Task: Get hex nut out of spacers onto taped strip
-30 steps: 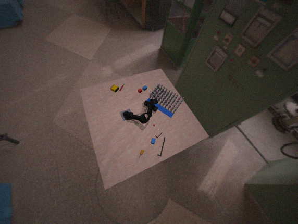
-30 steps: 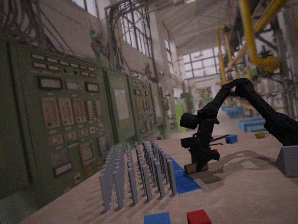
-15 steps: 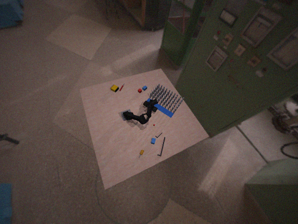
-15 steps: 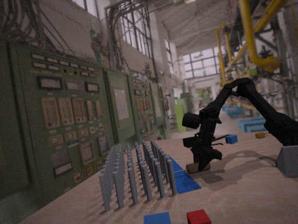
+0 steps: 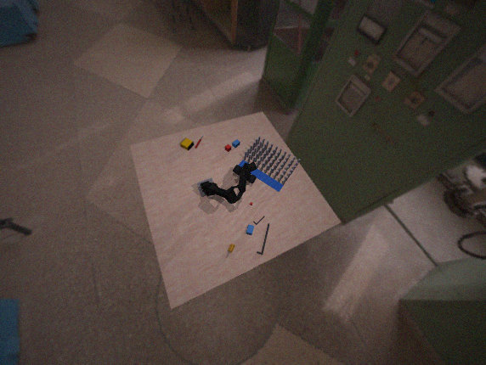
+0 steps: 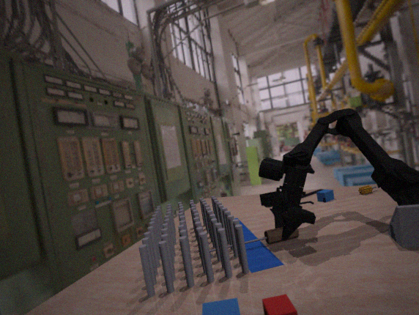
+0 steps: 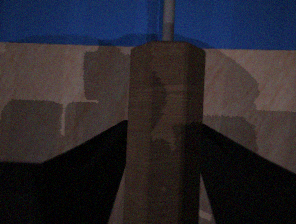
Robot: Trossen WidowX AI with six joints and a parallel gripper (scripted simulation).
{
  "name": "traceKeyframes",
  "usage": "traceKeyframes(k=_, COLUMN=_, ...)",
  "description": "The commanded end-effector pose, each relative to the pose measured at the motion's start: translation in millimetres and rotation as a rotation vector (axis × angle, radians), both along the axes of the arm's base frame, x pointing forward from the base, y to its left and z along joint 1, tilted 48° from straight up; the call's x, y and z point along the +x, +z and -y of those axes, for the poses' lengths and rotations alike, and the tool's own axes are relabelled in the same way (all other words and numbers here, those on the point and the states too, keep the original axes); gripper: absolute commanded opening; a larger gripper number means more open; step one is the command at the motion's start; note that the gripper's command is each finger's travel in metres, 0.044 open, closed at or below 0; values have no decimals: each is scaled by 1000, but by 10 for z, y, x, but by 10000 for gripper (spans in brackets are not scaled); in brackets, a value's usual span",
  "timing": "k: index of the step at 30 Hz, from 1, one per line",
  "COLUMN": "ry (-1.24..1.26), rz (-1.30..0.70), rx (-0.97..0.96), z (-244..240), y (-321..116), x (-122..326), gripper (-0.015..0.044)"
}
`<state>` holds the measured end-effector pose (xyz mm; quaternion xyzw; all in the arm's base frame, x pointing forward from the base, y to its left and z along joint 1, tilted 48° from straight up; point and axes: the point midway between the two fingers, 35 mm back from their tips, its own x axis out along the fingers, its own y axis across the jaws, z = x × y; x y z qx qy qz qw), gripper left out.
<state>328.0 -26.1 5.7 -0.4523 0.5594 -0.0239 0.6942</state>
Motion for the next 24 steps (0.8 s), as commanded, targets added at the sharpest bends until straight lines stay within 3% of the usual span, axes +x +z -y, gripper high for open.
traceKeyframes(k=1, ry=6, rz=-1, rx=4, z=-1, y=9, x=-20, gripper=0)
traceKeyframes(k=24, ry=6, rz=-2, rx=4, z=45, y=52, x=-140, gripper=0)
